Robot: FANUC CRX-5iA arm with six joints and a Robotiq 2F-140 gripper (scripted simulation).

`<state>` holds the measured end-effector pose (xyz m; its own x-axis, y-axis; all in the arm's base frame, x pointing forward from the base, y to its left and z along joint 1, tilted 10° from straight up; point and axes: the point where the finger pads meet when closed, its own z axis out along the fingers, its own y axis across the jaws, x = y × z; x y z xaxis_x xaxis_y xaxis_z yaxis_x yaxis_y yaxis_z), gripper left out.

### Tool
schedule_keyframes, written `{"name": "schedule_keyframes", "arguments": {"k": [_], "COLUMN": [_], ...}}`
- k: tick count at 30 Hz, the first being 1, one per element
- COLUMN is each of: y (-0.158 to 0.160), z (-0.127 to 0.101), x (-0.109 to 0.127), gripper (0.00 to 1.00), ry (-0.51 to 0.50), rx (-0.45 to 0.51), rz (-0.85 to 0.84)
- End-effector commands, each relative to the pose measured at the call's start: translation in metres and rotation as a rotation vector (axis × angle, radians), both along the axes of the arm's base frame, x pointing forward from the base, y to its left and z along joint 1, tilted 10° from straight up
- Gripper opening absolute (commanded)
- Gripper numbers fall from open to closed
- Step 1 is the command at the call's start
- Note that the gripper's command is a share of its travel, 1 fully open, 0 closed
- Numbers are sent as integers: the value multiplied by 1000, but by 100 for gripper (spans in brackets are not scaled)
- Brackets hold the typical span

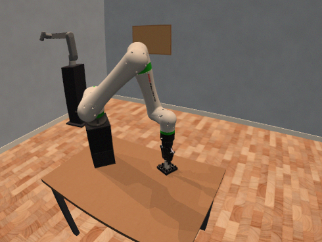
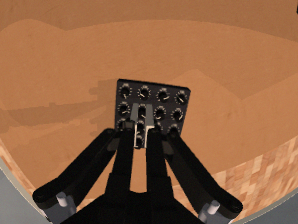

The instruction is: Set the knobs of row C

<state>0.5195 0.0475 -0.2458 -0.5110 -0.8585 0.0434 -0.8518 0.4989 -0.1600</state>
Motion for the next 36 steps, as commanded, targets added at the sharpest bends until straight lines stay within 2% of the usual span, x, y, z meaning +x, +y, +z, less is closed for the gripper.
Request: {"name": "schedule_keyframes", "arguments": {"k": [1,36], "y": [0,0], "z": [0,0], "x": [0,0], "gripper": [5,5], "ry": [0,-5], "rx": [0,5], "rz": [0,-42]}}
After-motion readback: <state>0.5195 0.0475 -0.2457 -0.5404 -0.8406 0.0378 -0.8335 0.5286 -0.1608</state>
